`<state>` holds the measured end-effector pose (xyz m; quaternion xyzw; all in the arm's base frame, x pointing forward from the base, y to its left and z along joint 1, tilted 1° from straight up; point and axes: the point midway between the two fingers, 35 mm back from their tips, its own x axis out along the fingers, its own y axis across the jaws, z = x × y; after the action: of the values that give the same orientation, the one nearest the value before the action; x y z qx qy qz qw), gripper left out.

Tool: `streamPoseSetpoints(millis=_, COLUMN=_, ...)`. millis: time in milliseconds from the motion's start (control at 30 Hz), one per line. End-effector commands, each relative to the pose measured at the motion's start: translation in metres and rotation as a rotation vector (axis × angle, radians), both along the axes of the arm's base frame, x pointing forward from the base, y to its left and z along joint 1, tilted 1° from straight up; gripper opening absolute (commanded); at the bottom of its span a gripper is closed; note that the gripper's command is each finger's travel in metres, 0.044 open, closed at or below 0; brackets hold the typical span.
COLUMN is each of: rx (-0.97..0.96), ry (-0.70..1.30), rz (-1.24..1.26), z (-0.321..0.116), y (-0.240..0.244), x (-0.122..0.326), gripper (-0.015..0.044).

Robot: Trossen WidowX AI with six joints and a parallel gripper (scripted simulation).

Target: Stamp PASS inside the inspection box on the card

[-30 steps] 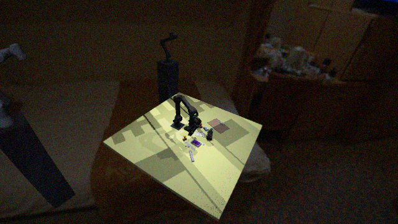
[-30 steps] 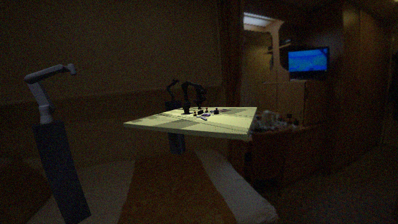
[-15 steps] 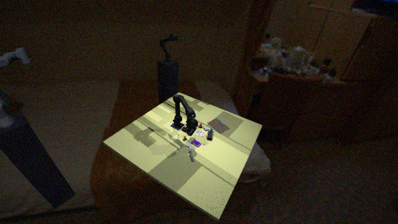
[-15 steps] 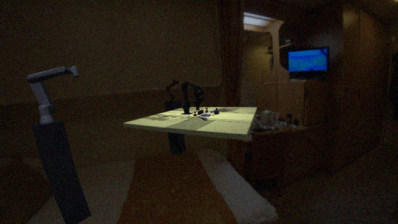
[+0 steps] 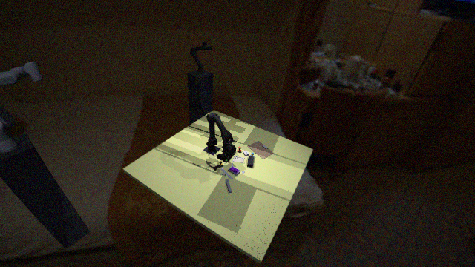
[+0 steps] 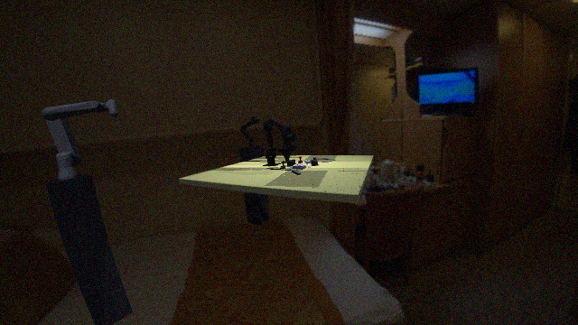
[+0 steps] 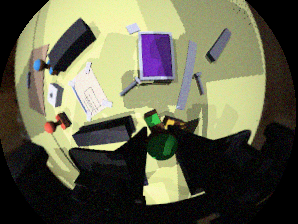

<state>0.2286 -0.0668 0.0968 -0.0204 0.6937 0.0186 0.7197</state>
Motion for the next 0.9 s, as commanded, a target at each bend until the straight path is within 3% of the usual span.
streamPoseSetpoints(millis=0, rx=0.002, ry=0.005, rz=0.004, z=-0.007, y=0.000, x=0.000, gripper=0.0000)
streamPoseSetpoints(millis=667, rx=0.002, ry=0.005, rz=0.004, z=-0.037, y=0.001, x=-0.002, gripper=0.0000)
streamPoseSetpoints(millis=867, rx=0.000, ry=0.002, rz=0.002, z=-0.033, y=0.001, x=-0.001, gripper=0.0157)
